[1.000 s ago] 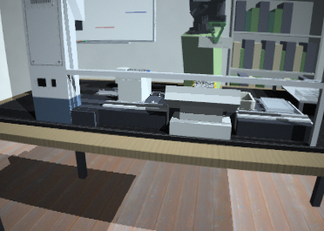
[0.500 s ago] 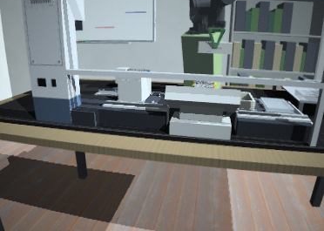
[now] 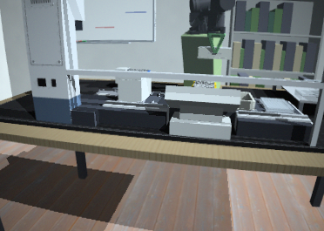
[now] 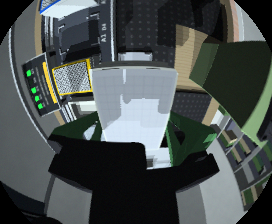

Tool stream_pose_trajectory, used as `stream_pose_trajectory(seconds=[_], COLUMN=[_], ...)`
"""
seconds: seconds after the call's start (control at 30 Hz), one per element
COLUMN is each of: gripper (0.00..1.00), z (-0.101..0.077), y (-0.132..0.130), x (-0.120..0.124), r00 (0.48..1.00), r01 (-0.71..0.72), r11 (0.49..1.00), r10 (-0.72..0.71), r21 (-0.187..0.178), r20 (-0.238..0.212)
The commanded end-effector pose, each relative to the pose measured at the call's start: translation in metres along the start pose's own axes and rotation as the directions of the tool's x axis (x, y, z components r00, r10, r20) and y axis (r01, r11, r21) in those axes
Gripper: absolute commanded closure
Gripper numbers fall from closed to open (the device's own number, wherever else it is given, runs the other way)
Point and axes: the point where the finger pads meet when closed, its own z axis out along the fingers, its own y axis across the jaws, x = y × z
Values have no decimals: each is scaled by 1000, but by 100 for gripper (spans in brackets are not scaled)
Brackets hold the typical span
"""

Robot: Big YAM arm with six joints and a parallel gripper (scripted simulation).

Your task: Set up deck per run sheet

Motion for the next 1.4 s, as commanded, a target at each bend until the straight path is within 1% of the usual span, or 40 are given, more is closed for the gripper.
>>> stream_pose_trajectory(seconds=[0.0, 0.13, 0.2, 0.3, 0.37, 0.4, 0.43, 0.5, 0.7, 0.77, 0.87, 0.93, 0.97, 1.0, 1.2, 1.37], gripper=[100, 100, 100, 100, 100, 100, 100, 100, 100, 100, 100, 100, 100, 100, 100, 100], z=[6, 13, 15, 21, 21, 17, 24, 28, 38, 41, 46, 46, 41, 49, 60, 68], y=[0, -1, 5, 0, 0, 5, -1, 2, -2, 3, 3, 3, 9, 2, -1, 1], x=[-3, -3, -2, -3, -3, 0, -2, -3, -4, -2, -2, -2, 1, -2, -3, -3], r00=[1000, 1000, 1000, 1000, 1000, 1000, 1000, 1000, 1000, 1000, 1000, 1000, 1000, 1000, 1000, 1000], r01=[1, 3, 0, 1, 1, 5, 6, 1, 3, 0, 1, 1, 3, 4, 2, 1], r11=[1000, 1000, 1000, 1000, 1000, 1000, 1000, 1000, 1000, 1000, 1000, 1000, 999, 1000, 1000, 1000], r10=[-1, -3, 0, -1, -1, -5, -6, -1, -3, 0, -1, -1, -3, -4, -2, -1], r21=[0, 0, -10, -1, -1, -27, -2, -4, 2, -7, -6, -6, -34, -6, -1, -5], r20=[3, 3, 0, 3, 3, -8, 1, 2, 3, 1, 1, 1, -9, 0, 2, 2])
